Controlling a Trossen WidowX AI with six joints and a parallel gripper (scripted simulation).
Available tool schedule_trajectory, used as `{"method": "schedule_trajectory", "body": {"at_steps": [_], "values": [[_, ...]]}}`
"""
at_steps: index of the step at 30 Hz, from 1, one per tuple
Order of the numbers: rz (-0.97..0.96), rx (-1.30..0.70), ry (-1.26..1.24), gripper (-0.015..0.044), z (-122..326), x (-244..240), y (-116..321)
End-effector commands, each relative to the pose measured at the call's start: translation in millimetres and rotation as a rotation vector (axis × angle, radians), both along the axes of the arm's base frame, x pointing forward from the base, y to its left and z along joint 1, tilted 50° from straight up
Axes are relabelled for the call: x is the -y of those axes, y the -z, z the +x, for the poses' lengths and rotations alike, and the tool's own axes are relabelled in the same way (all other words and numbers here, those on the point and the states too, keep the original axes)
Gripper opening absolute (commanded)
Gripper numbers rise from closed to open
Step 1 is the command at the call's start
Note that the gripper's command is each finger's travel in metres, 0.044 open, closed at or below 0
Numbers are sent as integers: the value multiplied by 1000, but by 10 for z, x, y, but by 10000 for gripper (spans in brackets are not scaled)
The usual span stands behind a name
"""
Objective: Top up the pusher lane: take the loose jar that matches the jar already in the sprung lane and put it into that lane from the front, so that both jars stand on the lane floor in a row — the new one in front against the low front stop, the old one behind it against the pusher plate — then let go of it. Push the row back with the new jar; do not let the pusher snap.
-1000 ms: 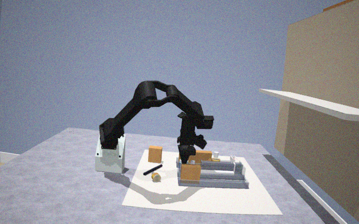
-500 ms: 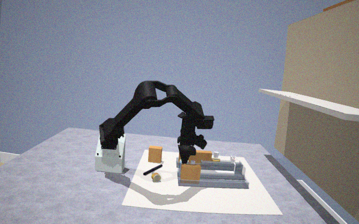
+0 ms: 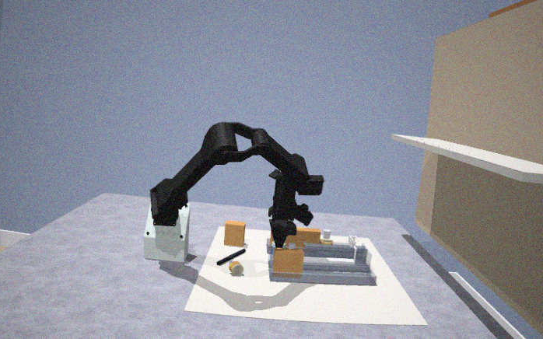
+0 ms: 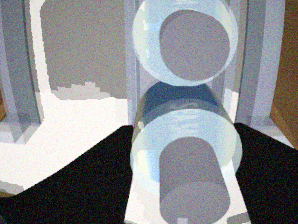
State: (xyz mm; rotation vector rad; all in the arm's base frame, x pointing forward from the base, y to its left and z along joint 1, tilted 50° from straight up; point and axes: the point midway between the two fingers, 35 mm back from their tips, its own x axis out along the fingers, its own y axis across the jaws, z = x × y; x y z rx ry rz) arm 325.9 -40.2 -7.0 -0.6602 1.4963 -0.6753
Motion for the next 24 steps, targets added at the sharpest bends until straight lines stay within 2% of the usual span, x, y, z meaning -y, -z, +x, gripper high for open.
{"method": "schedule_trajectory", "body": {"at_steps": [1, 24], "values": [[-9, 32, -1, 0, 84, 18, -34], [-9, 32, -1, 0, 111, 19, -35]]}}
